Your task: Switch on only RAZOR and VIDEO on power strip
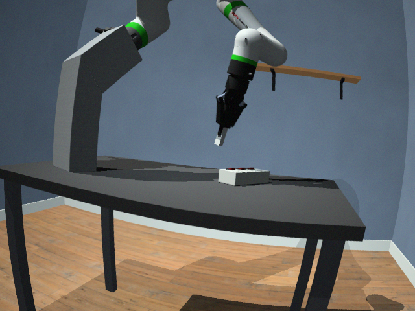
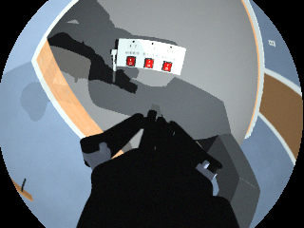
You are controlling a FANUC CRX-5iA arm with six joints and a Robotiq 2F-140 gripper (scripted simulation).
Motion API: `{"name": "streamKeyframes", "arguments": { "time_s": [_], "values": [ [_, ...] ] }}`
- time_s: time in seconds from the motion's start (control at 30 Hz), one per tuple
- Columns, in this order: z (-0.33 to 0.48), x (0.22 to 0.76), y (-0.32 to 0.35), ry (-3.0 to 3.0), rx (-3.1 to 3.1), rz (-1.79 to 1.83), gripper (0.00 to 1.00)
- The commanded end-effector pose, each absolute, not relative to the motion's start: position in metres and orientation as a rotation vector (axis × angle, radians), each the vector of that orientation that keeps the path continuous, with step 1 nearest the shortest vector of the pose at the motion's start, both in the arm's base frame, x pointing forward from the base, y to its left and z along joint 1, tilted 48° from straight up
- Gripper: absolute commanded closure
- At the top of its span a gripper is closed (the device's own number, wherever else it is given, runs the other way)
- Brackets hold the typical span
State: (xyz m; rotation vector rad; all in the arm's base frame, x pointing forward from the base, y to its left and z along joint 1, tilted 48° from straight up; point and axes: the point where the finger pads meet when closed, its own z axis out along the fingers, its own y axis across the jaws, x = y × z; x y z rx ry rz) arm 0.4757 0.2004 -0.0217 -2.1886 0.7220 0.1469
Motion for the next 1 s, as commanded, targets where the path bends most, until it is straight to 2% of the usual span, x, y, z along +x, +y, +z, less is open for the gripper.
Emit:
{"name": "streamKeyframes", "arguments": {
  "time_s": [0.0, 0.37, 0.57, 0.97],
  "values": [
    [-0.022, 0.476, 0.200, 0.722, -2.189, 0.147, 1.00],
    [-0.033, 0.484, 0.212, 0.721, -2.188, 0.146, 1.00],
    [-0.082, 0.510, 0.257, 0.722, -2.190, 0.147, 1.00],
    [-0.083, 0.510, 0.257, 0.722, -2.190, 0.147, 1.00]
  ]
}}
